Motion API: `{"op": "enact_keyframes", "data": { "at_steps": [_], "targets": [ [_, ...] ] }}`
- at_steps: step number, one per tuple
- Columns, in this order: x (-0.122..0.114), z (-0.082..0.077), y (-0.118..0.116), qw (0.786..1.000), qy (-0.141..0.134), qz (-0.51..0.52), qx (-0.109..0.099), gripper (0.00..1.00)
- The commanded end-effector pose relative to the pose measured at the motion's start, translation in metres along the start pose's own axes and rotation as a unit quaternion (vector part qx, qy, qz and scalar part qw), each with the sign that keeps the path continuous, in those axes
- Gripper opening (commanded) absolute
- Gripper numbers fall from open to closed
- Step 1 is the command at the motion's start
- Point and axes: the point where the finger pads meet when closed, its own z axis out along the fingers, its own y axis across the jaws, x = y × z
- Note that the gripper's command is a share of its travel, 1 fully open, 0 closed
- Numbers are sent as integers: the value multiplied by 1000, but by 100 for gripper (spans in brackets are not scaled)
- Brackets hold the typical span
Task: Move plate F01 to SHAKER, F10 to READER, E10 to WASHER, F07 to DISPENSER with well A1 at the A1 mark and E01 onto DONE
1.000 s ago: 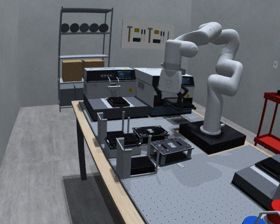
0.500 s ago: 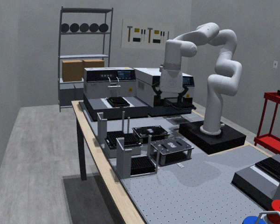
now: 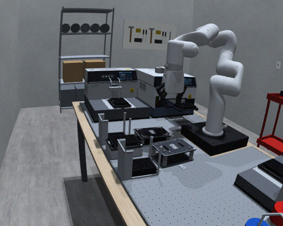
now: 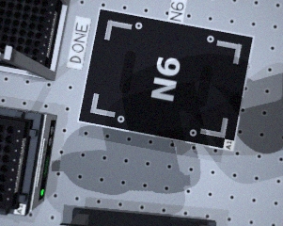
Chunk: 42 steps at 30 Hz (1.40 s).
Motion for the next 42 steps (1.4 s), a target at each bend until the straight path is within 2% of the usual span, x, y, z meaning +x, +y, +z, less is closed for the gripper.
{"op": "enact_keyframes", "data": {
  "at_steps": [1,9,15,18,24,25,31,33,35,40,42],
  "targets": [
    [0,-1,-1,998,-5,-65,0,100],
    [0,-1,-1,977,-5,-213,1,100],
    [0,-1,-1,945,-4,-328,2,100],
    [0,-1,-1,943,-4,-333,2,100],
    [0,-1,-1,896,-4,-443,2,100],
    [0,-1,-1,894,-4,-448,2,100],
    [0,-1,-1,834,-4,-552,3,100],
    [0,-1,-1,820,-4,-572,3,100],
    [0,-1,-1,820,-4,-572,3,100],
    [0,-1,-1,759,-4,-651,3,100],
    [0,-1,-1,756,-4,-655,3,100]
  ]
}}
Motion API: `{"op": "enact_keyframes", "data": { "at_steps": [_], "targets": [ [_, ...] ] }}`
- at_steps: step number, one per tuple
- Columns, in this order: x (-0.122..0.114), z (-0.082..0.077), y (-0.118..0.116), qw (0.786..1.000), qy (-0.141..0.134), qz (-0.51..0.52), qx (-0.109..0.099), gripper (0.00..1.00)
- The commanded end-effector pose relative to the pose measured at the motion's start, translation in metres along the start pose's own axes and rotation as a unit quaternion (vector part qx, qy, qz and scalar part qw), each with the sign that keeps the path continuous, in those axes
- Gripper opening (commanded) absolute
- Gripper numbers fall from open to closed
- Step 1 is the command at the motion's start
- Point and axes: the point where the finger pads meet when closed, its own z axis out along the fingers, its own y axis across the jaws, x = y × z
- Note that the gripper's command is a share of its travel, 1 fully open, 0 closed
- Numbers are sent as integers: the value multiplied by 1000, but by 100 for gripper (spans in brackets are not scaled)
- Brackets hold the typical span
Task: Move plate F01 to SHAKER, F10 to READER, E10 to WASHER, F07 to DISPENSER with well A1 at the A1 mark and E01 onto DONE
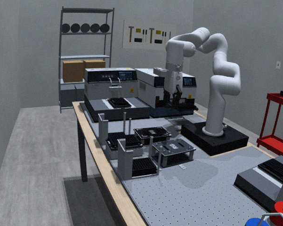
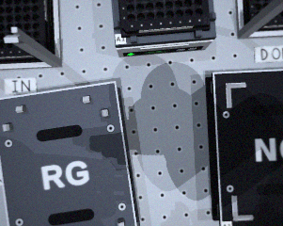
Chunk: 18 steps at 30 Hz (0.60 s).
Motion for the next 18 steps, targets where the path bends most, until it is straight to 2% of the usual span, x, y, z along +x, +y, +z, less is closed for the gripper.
{"op": "enact_keyframes", "data": {
  "at_steps": [1,10,18],
  "targets": [
    [1,-1,0,999,0,-46,3,100],
    [1,-1,0,999,0,-46,3,100],
    [-8,-1,25,999,0,-46,2,100]
  ]
}}
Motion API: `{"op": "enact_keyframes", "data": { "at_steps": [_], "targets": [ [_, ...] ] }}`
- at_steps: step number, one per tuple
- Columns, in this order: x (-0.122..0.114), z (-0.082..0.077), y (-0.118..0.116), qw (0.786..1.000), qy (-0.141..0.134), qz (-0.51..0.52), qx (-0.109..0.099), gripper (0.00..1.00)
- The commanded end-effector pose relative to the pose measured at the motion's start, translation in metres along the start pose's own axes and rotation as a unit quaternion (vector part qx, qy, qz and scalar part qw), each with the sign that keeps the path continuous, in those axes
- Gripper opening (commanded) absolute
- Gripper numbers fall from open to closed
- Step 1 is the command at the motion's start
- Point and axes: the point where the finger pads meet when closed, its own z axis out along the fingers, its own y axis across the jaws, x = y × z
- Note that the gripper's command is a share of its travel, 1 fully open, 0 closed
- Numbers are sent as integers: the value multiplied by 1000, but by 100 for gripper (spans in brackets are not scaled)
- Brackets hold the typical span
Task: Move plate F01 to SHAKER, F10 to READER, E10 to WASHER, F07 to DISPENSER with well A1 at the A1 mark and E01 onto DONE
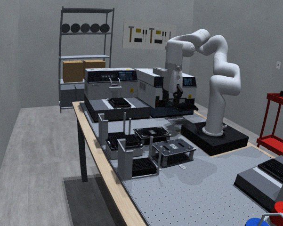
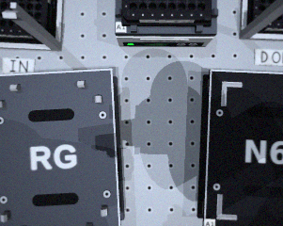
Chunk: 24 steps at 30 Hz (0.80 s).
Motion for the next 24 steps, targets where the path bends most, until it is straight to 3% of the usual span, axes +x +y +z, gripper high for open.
{"op": "enact_keyframes", "data": {
  "at_steps": [1,24],
  "targets": [
    [-6,-2,13,1000,2,0,0,100],
    [-36,-1,77,1000,2,0,0,100]
  ]
}}
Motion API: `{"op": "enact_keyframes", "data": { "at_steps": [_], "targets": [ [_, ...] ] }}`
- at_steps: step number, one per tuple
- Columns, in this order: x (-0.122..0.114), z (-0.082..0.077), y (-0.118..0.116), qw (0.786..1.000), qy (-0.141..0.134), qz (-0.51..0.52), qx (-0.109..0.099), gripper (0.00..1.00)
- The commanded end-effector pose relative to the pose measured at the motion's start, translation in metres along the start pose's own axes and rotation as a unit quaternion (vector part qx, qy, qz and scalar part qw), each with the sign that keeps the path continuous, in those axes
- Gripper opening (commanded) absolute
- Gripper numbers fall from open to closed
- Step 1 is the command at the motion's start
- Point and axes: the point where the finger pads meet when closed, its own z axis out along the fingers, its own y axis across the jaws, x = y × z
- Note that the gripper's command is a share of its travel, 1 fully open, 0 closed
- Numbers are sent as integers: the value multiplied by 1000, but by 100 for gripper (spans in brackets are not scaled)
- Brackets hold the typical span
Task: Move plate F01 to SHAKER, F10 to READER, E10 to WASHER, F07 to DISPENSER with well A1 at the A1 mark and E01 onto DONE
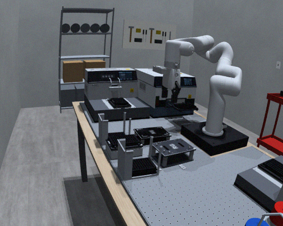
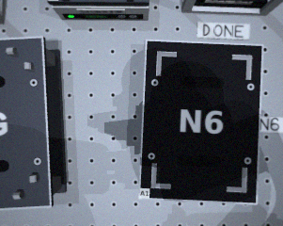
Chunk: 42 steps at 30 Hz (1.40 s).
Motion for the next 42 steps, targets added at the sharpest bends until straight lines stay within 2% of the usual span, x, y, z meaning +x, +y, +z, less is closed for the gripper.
{"op": "enact_keyframes", "data": {
  "at_steps": [1,42],
  "targets": [
    [-4,-2,11,1000,2,0,0,100],
    [-56,-1,117,1000,2,-1,-1,100]
  ]
}}
